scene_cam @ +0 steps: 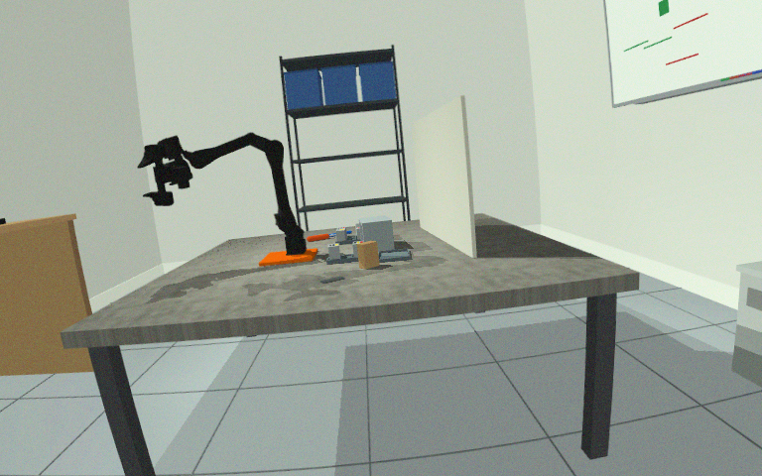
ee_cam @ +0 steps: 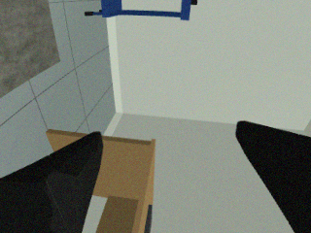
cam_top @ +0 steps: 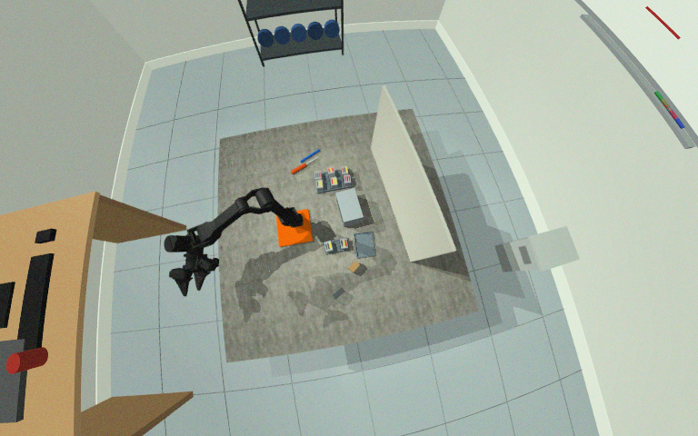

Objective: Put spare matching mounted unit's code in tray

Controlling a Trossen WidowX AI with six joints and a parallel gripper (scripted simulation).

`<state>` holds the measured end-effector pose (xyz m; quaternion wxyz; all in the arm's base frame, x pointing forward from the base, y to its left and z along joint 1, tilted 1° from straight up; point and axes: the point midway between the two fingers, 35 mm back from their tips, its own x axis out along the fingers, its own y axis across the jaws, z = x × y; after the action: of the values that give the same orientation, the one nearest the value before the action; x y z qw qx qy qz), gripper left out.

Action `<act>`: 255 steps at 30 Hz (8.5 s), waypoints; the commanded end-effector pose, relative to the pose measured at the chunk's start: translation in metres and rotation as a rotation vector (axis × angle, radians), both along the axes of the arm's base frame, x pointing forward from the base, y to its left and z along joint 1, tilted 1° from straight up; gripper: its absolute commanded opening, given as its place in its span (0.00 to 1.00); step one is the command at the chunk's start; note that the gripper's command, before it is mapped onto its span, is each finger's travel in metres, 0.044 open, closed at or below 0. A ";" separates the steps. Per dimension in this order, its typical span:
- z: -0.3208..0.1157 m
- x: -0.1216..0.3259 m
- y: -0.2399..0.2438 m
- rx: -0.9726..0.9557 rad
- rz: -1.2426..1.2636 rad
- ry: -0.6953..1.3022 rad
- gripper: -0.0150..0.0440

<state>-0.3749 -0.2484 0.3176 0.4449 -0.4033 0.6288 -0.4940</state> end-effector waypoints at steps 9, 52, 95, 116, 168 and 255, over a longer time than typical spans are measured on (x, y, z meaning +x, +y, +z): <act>-0.001 0.015 -0.024 0.003 0.038 -0.059 1.00; -0.064 0.632 -0.091 0.989 0.479 -0.844 1.00; -0.080 0.738 0.247 1.370 0.279 -0.384 1.00; -0.149 0.537 0.455 1.326 1.359 0.761 1.00; -0.231 0.542 0.471 1.323 1.369 0.771 0.76; -0.152 0.538 0.464 1.325 1.369 0.774 0.25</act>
<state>0.1628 0.2168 0.1479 0.5277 -0.4802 0.5148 0.4753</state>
